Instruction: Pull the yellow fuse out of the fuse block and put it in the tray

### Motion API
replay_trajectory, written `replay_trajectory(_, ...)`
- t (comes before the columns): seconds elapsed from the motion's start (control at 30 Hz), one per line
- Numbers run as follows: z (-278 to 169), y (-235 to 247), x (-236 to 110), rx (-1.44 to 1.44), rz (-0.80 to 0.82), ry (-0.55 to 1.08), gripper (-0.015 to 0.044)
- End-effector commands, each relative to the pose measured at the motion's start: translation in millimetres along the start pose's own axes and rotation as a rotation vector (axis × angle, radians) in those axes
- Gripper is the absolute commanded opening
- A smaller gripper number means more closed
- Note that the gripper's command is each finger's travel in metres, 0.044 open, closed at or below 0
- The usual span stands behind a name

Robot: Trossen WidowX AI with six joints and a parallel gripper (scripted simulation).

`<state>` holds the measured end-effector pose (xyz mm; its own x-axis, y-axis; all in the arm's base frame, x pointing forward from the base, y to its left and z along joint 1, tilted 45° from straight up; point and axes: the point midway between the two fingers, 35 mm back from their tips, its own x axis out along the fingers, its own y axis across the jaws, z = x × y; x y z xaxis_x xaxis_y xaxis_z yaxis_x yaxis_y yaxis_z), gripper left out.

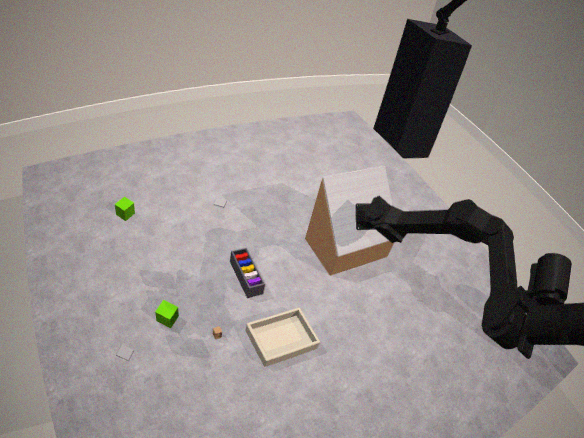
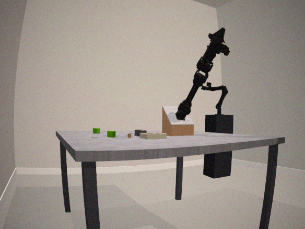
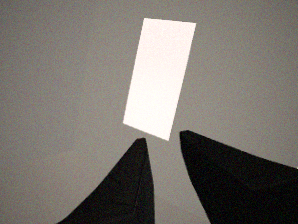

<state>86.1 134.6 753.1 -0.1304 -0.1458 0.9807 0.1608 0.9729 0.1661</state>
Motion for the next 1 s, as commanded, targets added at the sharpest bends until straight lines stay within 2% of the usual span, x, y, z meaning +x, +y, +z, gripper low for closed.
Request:
replay_trajectory(0.0, -19, 31, -15, 0.0, 0.102, 0.022, 0.0073)
replay_trajectory(0.2, -56, 80, -46, -0.012, 0.307, 0.082, 0.0073)
replay_trajectory(0.47, -130, 142, -119, -0.02, 0.628, 0.234, 0.0073)
replay_trajectory(0.73, -207, 171, -214, -0.006, 0.911, 0.454, 0.0073)
replay_trajectory(0.97, -270, 169, -322, 0.04, 1.147, 0.733, 0.0073)
